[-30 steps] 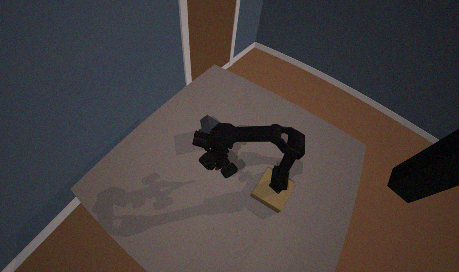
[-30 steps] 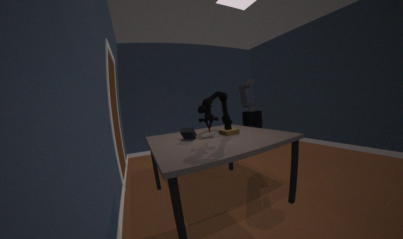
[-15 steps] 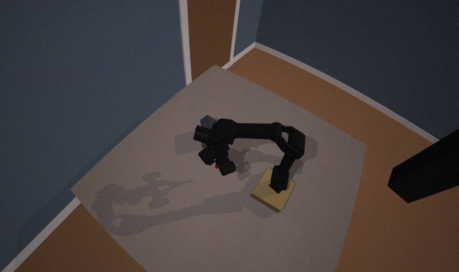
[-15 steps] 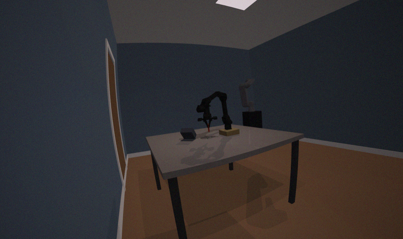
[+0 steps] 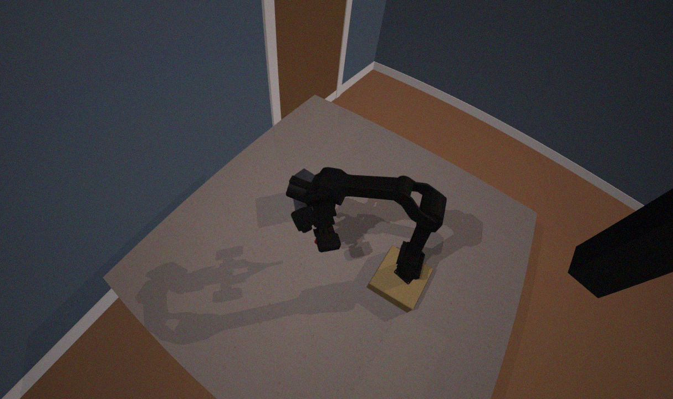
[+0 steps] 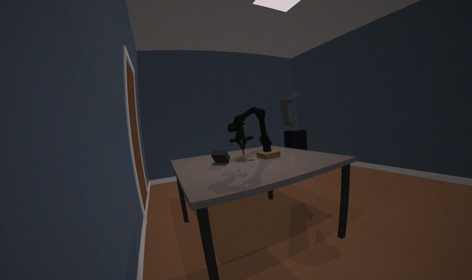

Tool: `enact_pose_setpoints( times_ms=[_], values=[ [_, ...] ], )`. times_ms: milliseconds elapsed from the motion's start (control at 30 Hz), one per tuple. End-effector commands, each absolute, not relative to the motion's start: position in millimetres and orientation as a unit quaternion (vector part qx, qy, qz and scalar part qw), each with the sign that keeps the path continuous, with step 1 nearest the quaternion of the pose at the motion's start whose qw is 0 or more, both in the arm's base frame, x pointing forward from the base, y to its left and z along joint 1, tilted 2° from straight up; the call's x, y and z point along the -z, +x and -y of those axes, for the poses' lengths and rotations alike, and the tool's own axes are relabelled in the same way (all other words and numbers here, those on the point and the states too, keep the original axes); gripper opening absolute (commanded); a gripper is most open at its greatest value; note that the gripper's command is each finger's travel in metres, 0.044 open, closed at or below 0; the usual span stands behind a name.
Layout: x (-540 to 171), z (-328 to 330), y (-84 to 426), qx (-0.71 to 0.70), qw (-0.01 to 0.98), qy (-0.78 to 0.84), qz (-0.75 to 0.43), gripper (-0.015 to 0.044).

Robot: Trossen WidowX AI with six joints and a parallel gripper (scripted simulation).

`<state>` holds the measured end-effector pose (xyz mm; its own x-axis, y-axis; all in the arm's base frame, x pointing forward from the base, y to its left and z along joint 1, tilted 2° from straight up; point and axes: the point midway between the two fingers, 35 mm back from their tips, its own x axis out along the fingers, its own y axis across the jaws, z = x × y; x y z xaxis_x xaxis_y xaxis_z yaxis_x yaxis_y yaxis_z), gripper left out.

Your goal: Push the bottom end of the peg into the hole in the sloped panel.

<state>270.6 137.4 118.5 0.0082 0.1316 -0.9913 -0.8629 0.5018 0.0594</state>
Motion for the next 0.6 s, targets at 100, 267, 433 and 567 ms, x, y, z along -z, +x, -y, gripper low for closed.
enact_pose_setpoints(
  times_ms=[100, 267, 433, 567],
  values=[
    [-116, -133, 275, -0.366, 0.652, -0.261, -0.610, 0.0000],
    [-116, -130, 279, -0.351, 0.662, -0.229, -0.622, 0.0000],
    [-116, -126, 282, -0.334, 0.670, -0.197, -0.633, 0.0000],
    [-116, -123, 284, -0.321, 0.676, -0.171, -0.641, 0.0000]
  ],
)
